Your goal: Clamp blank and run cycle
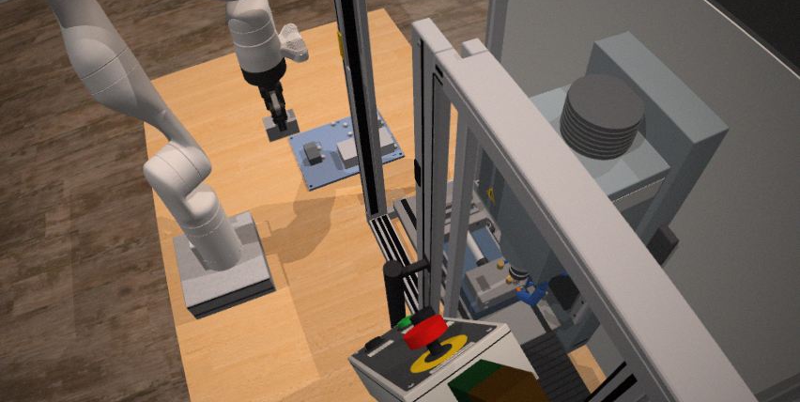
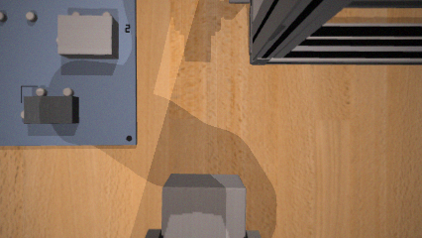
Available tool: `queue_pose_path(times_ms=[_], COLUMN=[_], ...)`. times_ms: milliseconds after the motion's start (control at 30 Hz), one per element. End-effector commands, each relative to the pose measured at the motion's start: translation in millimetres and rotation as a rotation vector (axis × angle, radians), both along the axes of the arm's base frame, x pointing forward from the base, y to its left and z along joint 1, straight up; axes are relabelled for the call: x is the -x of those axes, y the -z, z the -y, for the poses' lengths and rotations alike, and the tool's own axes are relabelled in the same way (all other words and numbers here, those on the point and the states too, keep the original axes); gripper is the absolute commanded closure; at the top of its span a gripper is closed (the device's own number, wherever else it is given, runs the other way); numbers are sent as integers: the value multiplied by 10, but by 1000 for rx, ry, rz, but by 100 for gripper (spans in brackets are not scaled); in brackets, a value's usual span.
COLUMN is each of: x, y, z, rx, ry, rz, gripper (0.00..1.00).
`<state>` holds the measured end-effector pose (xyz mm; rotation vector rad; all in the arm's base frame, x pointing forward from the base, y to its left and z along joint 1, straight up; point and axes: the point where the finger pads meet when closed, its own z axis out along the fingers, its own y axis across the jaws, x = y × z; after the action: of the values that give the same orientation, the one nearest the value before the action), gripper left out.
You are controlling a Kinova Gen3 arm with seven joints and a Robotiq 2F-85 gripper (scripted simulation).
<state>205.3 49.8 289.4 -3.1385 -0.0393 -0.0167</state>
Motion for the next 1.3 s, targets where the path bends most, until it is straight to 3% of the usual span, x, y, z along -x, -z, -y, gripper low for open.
queue_pose_path(times_ms=[0,167,333,733,900,1267], x=[9,9,-2,-2,-12,-12], y=[-17,-17,-200,-200,-385,-385], z=[9,9,461,461,904,904], rx=[-2,-2,-1,-1,-1,-1], ry=[-13,-13,-13,-13,-13,-13], rz=[-6,-6,-6,-6,-6,-6], gripper=[90,90,90,90,90,90])
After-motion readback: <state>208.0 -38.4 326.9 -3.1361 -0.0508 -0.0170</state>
